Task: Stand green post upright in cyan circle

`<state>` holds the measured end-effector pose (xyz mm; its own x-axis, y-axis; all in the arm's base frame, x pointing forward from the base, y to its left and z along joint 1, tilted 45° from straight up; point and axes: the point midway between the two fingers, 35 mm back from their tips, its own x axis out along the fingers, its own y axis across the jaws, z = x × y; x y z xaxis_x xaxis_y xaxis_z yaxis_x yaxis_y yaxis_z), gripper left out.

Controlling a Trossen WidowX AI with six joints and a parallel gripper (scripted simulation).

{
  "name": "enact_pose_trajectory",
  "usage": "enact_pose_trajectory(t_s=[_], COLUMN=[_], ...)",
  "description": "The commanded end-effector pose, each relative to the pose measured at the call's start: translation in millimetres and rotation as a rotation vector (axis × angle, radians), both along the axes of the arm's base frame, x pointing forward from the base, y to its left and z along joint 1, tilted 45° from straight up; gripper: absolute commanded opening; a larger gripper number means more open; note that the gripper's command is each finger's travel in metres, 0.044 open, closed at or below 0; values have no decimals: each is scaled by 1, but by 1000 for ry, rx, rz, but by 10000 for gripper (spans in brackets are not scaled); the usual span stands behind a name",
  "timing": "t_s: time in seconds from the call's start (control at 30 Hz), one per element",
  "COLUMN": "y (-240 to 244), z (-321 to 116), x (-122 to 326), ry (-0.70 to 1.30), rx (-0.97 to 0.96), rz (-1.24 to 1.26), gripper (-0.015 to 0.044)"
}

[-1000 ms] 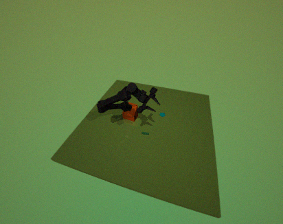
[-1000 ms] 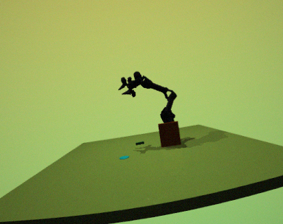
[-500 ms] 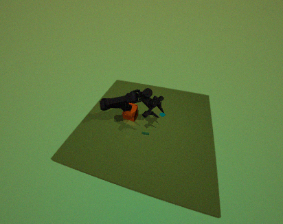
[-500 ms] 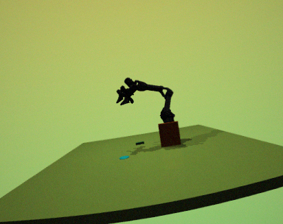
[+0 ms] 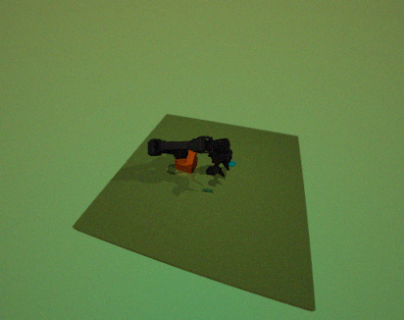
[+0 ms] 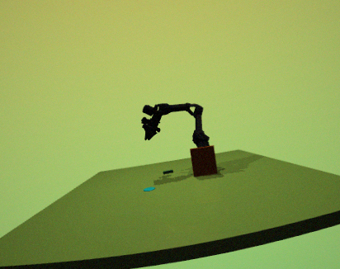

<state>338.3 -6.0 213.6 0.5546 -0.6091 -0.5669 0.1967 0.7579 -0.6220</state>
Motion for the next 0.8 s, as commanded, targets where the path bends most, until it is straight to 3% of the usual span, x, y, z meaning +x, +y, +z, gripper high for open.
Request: enact_pose_trajectory(t_s=[0.0, 0.57, 0.77], y=[-11, -64, -67], z=[-19, -83, -85], x=[-8, -66, -68], ry=[124, 698, 721], rx=[-33, -114, -114], rz=[-10, -82, -85], gripper=[233, 233, 233])
